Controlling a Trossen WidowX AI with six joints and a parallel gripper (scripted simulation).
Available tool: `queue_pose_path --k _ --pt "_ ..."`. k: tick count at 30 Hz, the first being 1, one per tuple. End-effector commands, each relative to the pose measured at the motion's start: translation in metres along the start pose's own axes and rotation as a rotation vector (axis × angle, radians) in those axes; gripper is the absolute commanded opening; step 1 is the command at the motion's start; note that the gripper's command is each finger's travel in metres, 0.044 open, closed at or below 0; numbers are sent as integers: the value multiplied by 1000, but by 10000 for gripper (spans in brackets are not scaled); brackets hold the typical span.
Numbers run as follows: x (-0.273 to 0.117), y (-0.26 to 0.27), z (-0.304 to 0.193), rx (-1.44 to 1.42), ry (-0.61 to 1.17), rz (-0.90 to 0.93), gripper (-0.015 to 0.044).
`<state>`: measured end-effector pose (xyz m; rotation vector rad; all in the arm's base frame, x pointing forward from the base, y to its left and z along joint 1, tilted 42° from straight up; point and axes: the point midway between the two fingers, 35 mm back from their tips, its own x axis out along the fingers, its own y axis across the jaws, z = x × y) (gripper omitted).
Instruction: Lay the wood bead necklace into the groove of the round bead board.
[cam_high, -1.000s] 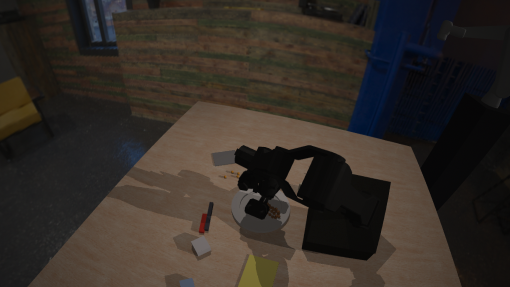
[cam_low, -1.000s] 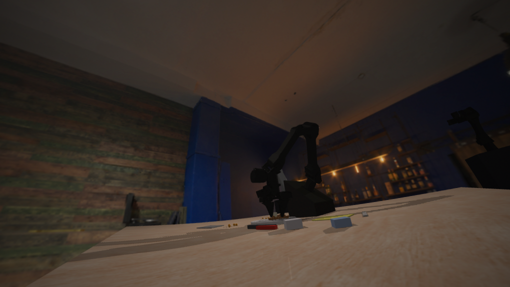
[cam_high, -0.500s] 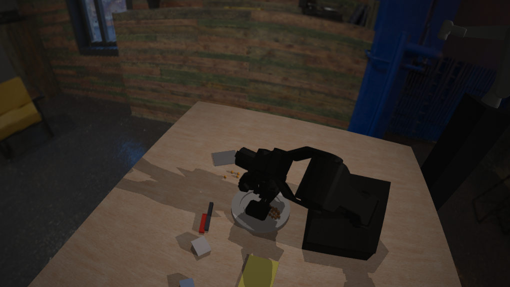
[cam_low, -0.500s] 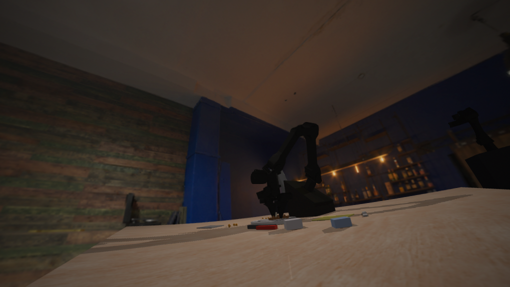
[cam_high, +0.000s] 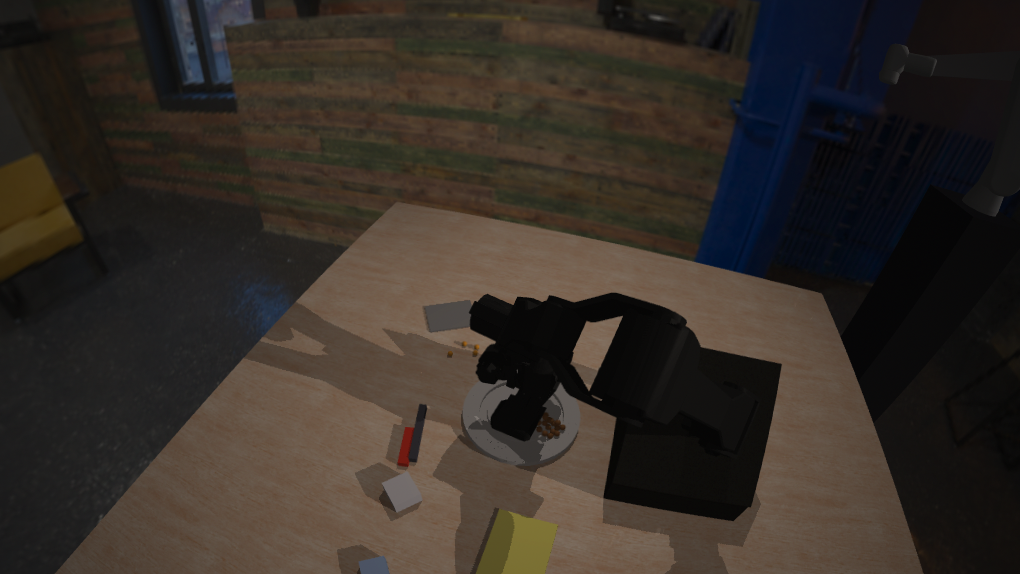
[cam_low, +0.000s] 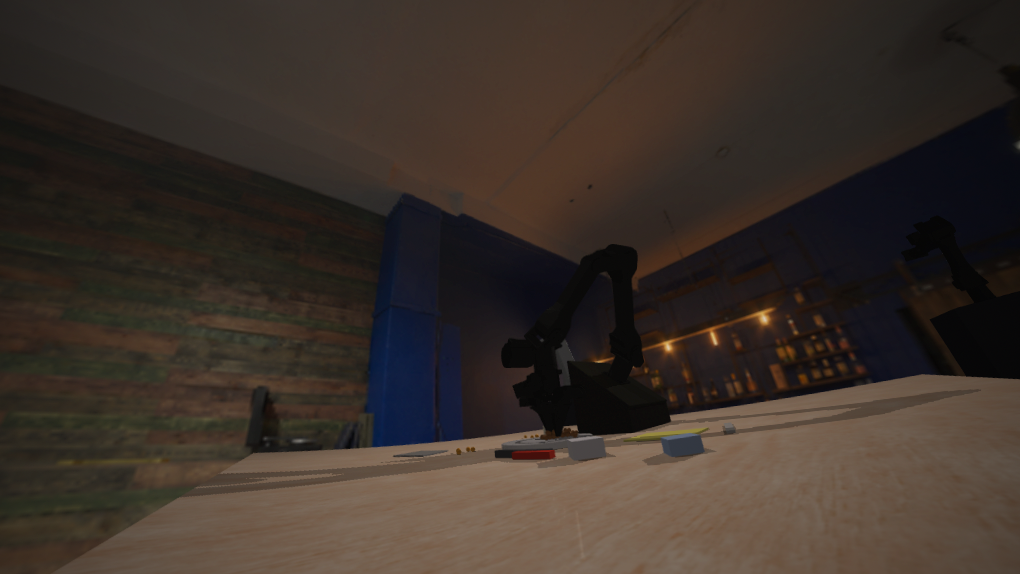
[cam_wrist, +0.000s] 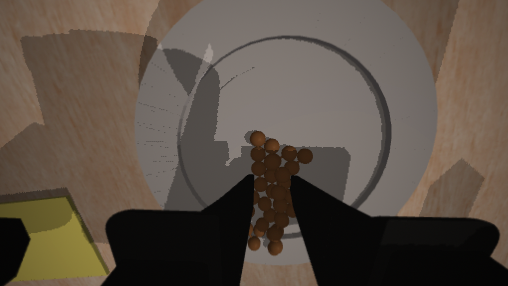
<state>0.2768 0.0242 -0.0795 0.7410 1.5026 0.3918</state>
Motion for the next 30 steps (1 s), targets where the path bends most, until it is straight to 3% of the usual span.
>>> queue_pose_path --k 1,18,30 --pt "0 0 0 0 0 0 0" --pt "-25 0 -1 5 4 2 0" --pt "-26 -15 33 4 2 1 0"
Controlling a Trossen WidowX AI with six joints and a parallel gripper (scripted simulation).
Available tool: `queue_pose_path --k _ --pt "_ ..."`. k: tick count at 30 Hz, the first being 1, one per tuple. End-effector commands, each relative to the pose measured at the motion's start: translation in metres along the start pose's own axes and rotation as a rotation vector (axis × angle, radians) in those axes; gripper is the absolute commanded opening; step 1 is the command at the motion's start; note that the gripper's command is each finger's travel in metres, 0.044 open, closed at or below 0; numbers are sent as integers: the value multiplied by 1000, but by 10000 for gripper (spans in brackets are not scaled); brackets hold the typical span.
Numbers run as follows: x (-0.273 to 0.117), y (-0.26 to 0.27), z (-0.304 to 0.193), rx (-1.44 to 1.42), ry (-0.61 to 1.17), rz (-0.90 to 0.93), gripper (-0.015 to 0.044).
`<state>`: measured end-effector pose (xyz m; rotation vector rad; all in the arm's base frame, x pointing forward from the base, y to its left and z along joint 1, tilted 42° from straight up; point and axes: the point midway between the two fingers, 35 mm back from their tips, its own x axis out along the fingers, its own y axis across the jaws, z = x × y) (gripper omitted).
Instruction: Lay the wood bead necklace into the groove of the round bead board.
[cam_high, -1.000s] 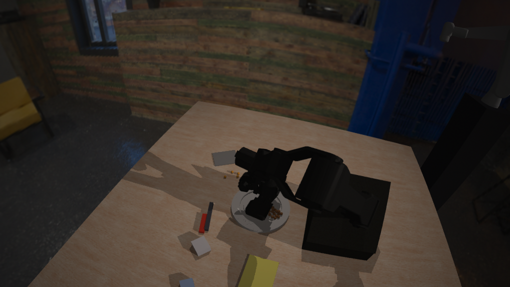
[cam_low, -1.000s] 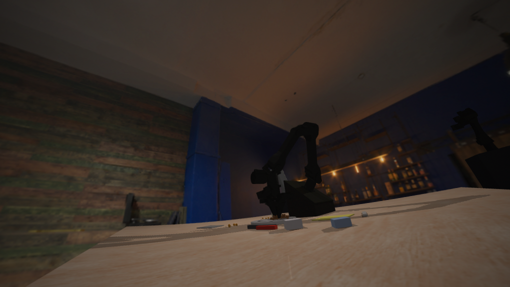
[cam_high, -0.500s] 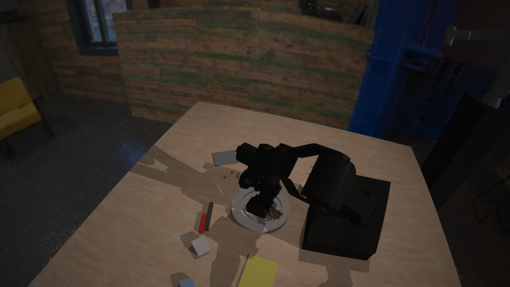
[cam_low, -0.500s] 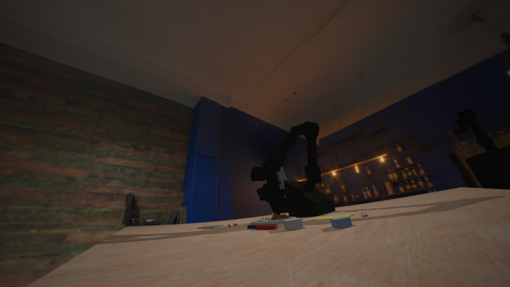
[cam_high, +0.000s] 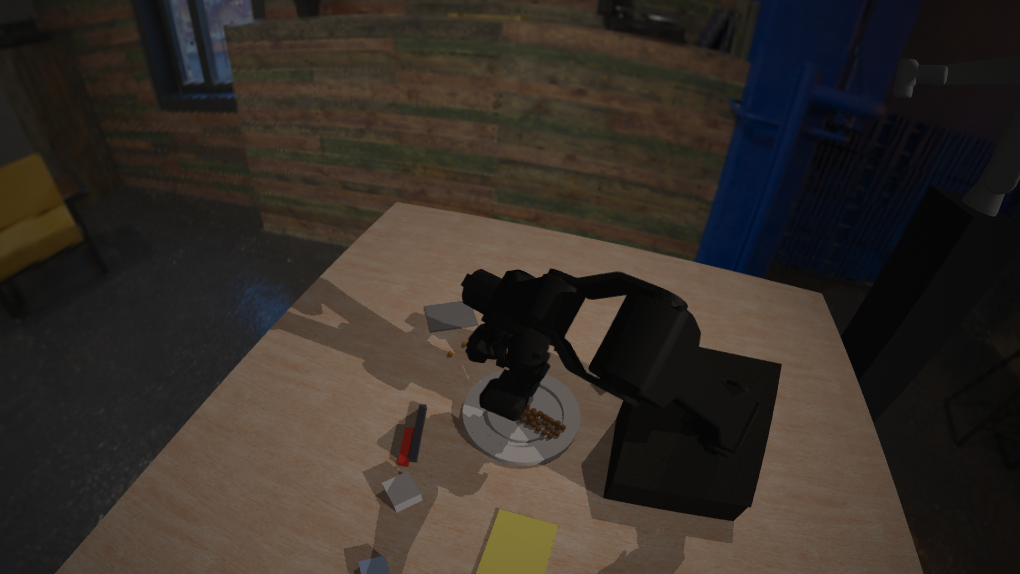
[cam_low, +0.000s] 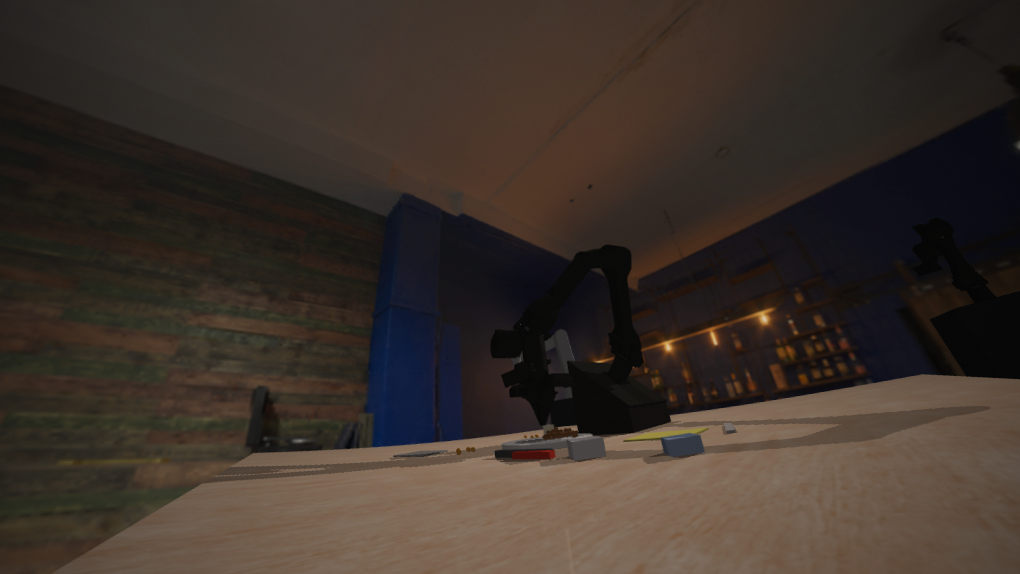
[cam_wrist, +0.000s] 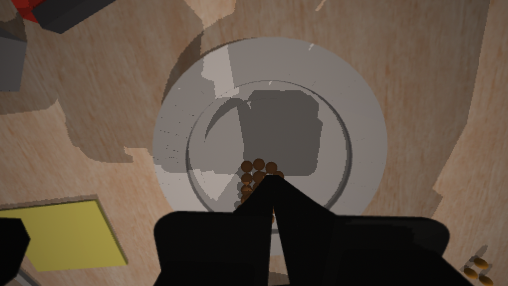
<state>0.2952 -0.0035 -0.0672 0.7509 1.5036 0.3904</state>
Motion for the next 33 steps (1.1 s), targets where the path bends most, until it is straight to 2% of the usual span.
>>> queue_pose_path --k 1,12,33 --pt "0 -8 14 -4 2 -4 0" --pt "0 -23 42 -5 0 -5 0" --pt "23 -23 42 -5 0 -3 0"
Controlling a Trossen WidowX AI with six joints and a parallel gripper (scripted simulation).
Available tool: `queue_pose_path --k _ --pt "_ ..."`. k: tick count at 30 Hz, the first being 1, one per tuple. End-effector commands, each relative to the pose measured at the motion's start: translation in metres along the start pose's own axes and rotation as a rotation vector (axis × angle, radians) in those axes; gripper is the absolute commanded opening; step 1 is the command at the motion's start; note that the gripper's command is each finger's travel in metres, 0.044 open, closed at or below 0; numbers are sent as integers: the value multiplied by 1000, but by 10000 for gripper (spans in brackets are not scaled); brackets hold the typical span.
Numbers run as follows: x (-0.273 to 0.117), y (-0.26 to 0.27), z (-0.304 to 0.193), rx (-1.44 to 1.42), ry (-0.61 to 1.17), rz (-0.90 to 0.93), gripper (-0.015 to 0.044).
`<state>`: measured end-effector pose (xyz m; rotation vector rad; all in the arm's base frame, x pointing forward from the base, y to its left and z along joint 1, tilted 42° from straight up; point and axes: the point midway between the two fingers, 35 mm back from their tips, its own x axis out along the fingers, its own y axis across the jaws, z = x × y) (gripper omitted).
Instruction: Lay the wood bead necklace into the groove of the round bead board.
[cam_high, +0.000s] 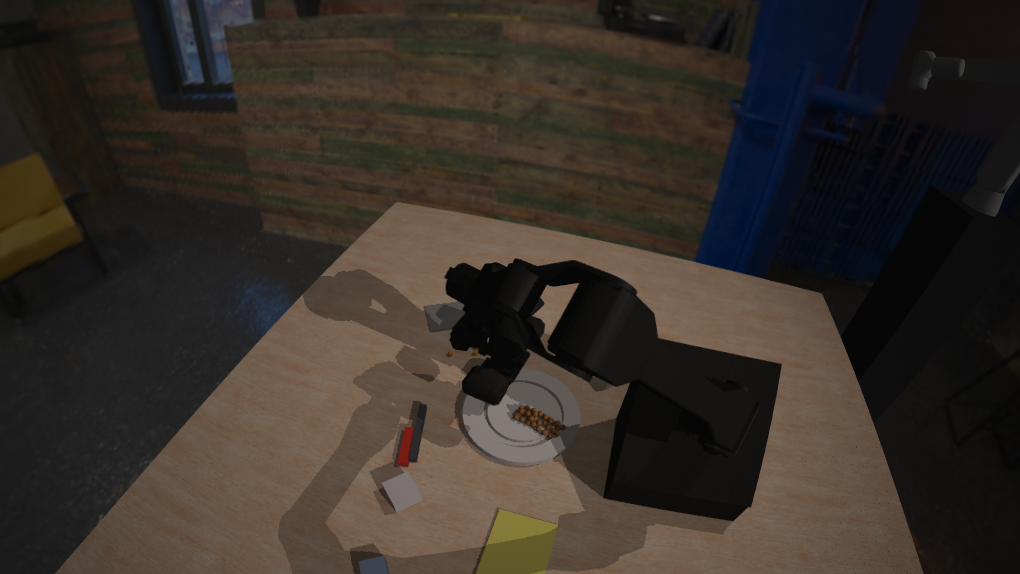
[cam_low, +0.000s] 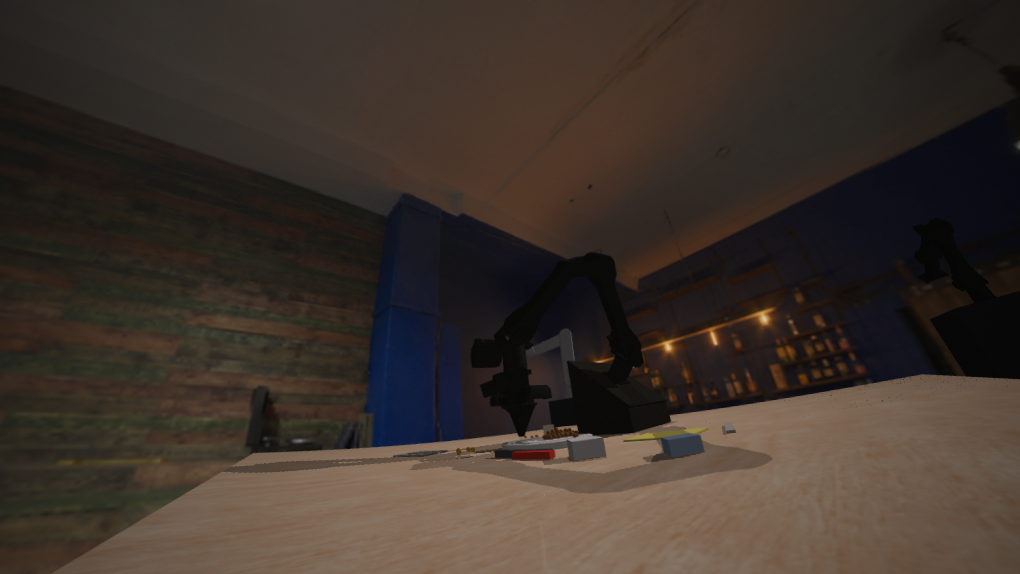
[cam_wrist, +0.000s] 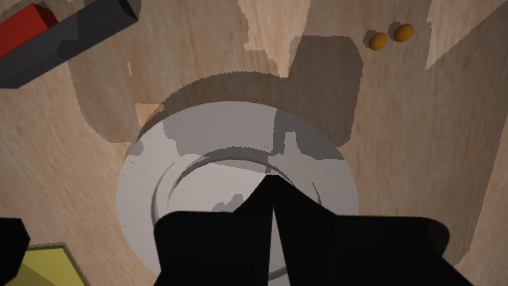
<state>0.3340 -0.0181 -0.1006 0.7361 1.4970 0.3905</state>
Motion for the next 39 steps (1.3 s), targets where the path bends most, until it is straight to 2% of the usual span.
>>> queue_pose_path --k 1,3,20,33,38,39 --pt "6 1 -2 7 6 5 0" --pt "6 1 -2 7 6 5 0" --pt "-9 0 -1 4 4 2 440" --pt "-18 1 -2 6 6 3 440" --pt "-26 16 -25 12 7 4 310" --pt "-28 20 -31 13 8 4 310"
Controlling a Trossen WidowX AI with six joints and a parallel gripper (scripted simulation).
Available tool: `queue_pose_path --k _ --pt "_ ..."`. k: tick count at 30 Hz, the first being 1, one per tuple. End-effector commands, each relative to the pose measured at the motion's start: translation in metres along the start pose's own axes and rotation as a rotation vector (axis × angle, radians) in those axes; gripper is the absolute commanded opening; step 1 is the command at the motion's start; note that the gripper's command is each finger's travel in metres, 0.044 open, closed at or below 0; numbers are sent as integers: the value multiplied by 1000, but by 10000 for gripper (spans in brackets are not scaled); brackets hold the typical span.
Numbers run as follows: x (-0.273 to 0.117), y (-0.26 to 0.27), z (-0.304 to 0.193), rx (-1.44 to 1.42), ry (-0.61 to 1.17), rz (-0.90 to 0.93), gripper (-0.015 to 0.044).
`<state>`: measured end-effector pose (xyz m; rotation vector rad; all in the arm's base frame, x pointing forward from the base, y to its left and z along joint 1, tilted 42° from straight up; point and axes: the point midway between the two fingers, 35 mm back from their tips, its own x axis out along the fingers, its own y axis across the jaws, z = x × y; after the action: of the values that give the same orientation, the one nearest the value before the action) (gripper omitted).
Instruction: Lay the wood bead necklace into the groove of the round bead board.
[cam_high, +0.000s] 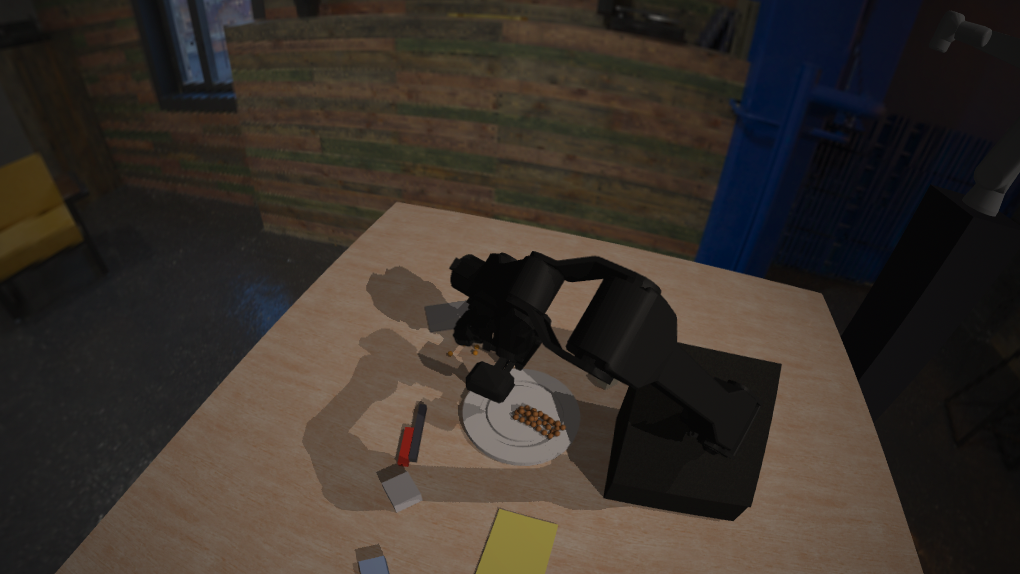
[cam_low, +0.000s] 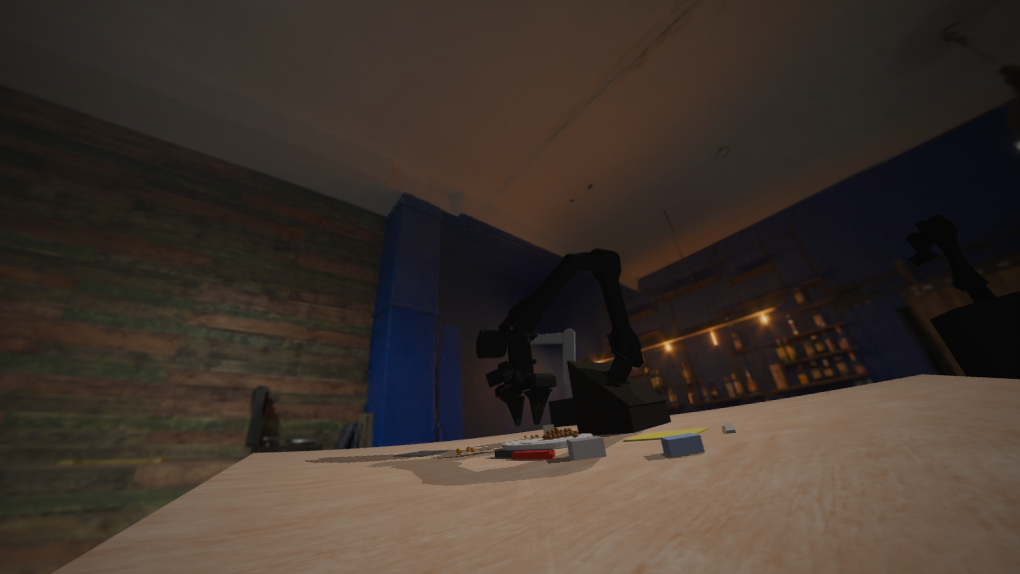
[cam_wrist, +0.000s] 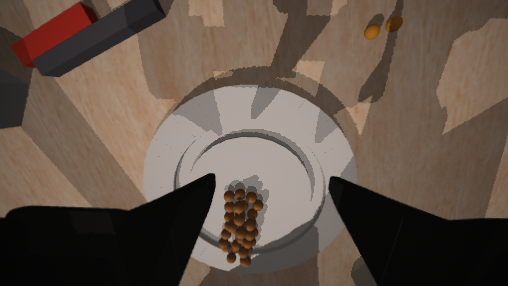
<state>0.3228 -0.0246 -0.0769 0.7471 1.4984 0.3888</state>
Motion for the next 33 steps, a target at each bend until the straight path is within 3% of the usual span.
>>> queue_pose_path --k 1,7,33 --pt "-7 16 -27 6 7 -2 310" --pt "-14 31 -59 13 9 -1 310" --pt "9 31 -57 9 5 -3 310"
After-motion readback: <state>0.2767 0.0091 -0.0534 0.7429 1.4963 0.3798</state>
